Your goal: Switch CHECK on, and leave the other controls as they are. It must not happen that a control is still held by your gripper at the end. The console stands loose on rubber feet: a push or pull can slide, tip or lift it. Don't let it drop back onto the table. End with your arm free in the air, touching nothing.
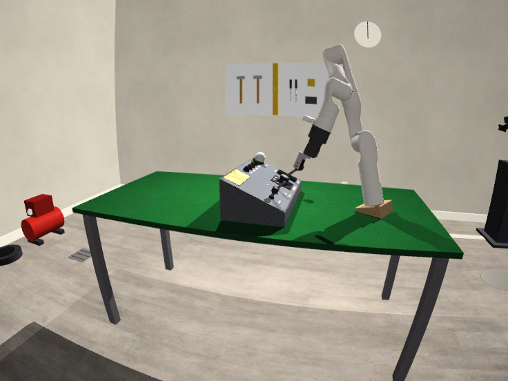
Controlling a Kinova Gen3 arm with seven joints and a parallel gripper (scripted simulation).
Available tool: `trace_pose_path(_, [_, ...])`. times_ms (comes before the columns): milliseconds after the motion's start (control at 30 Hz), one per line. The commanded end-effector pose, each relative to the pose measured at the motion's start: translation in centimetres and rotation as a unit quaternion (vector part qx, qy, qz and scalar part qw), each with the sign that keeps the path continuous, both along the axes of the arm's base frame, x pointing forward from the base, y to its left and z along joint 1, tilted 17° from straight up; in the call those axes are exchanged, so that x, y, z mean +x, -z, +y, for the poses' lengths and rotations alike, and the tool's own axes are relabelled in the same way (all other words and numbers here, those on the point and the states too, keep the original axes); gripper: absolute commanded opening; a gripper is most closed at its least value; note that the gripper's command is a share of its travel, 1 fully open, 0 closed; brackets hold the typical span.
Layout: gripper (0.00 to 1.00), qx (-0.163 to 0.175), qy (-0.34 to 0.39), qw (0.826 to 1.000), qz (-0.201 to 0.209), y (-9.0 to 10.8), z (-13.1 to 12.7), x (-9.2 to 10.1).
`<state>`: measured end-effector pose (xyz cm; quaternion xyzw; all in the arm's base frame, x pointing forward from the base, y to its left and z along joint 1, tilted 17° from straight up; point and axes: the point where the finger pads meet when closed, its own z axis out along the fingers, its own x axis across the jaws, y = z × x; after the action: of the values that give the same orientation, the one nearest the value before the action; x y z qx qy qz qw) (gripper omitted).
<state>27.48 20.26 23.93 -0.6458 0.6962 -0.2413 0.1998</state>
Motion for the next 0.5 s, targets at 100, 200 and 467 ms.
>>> trace_pose_path(100, [1.00,0.000,0.000,1.000,0.000,-0.04,0.04,0.00])
trace_pose_path(200, [1.00,0.000,0.000,1.000,0.000,-0.04,0.04,0.00])
trace_pose_path(467, [1.00,-0.001,0.000,1.000,-0.001,-0.11,-0.12,0.08])
